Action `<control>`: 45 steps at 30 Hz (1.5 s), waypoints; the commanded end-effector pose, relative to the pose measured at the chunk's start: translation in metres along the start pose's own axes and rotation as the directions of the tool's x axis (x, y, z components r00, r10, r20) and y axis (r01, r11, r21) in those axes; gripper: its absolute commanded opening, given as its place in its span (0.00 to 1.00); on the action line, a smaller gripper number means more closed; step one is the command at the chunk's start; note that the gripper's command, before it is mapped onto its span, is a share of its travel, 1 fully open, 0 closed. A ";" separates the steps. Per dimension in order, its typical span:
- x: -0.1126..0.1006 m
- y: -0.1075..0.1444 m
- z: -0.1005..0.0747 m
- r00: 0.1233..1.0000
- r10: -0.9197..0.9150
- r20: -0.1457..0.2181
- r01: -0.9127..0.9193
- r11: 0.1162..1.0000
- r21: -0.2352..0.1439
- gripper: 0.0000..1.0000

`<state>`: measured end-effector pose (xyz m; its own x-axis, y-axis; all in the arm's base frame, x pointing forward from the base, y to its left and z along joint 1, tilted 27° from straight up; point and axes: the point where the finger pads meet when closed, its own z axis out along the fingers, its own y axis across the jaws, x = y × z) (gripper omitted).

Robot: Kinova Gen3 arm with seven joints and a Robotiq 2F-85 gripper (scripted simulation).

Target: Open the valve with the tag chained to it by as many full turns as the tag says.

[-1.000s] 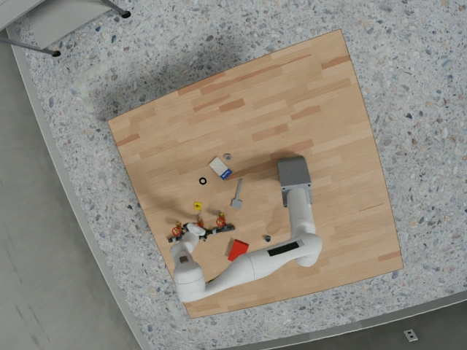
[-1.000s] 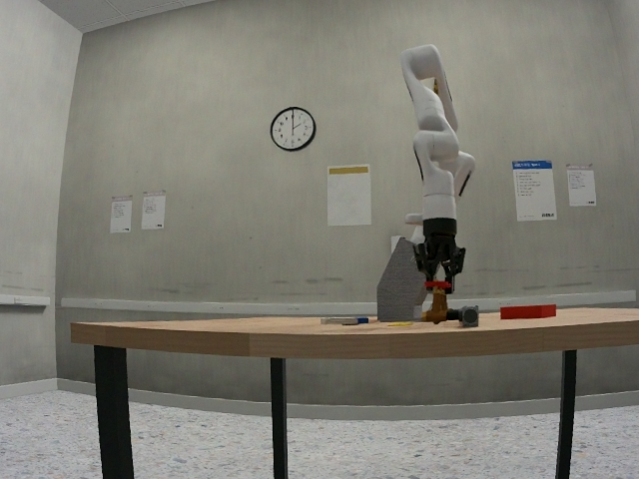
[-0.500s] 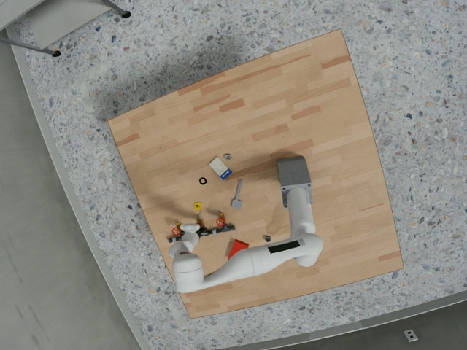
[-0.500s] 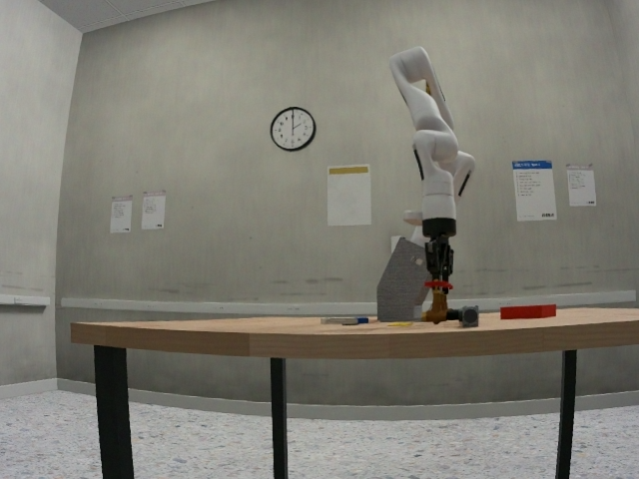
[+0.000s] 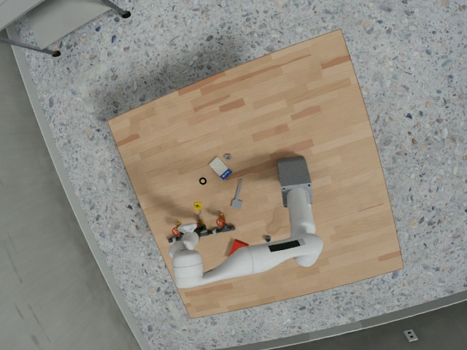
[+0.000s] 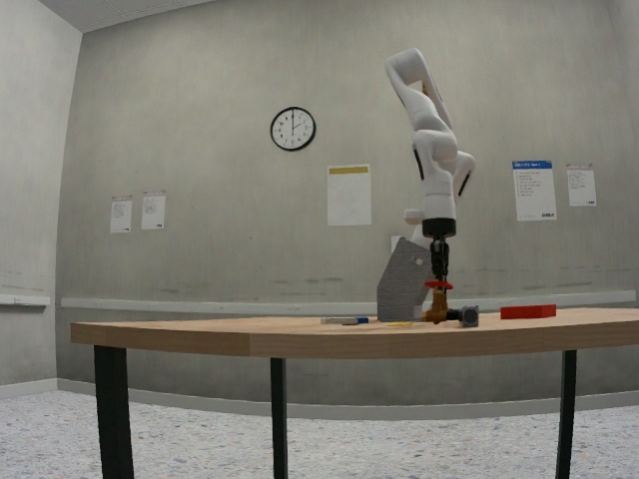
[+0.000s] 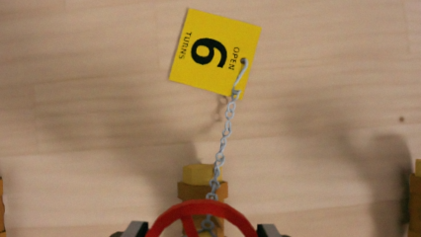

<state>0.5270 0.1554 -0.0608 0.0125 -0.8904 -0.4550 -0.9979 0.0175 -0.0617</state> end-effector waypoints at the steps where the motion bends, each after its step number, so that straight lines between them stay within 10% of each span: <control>1: 0.000 -0.001 -0.001 1.000 -0.003 0.000 0.003 1.000 0.002 0.52; 9: 0.000 -0.001 -0.001 1.000 -0.015 -0.001 0.015 1.000 0.002 0.52; 10: 0.000 -0.001 -0.001 1.000 -0.015 -0.001 0.015 1.000 0.002 1.00; 45: 0.000 -0.001 -0.001 1.000 0.015 0.000 -0.015 1.000 0.002 1.00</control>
<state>0.5269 0.1553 -0.0610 0.0070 -0.8903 -0.4553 -0.9980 0.0222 -0.0588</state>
